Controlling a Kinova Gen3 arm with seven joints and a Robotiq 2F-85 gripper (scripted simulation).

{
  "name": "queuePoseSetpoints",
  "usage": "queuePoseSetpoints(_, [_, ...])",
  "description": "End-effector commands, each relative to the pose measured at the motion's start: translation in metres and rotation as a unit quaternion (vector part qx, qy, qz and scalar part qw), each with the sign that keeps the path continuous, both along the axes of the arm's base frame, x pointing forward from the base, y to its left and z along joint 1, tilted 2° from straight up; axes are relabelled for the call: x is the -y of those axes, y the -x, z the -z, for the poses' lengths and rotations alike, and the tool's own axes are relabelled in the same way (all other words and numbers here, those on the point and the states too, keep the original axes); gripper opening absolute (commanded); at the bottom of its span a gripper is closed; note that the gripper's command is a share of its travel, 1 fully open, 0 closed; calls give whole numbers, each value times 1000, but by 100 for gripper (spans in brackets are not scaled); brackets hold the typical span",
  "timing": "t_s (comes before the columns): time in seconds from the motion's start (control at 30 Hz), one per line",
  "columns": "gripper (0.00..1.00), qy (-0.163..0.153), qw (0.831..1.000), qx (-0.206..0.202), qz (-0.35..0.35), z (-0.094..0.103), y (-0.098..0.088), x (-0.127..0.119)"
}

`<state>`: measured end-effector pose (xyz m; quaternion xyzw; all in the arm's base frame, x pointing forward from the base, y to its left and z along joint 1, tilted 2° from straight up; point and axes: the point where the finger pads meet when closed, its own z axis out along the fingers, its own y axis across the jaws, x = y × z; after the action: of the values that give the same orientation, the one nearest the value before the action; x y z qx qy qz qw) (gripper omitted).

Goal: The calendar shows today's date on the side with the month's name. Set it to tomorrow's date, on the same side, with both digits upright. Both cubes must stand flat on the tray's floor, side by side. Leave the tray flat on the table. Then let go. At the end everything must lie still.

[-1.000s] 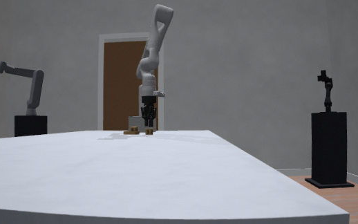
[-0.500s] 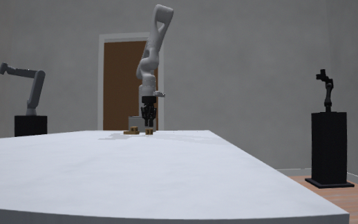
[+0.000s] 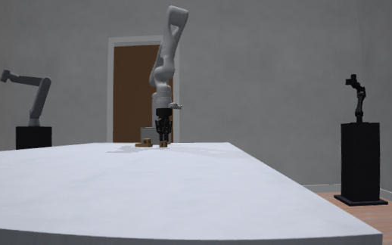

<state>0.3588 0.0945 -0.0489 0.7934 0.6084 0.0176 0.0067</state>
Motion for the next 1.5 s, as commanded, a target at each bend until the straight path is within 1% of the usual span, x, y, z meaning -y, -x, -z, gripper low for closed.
queuePoseSetpoints(0.0, [46, 1, 1000, -3, 5, 6, 1, 4])
queuePoseSetpoints(0.13, [46, 1, 1000, -3, 5, 11, 1, 4])
queuePoseSetpoints(0.33, [46, 1, 1000, -3, 5, 13, 1, 4])
queuePoseSetpoints(1.47, [46, 1, 1000, -3, 5, 13, 1, 4])
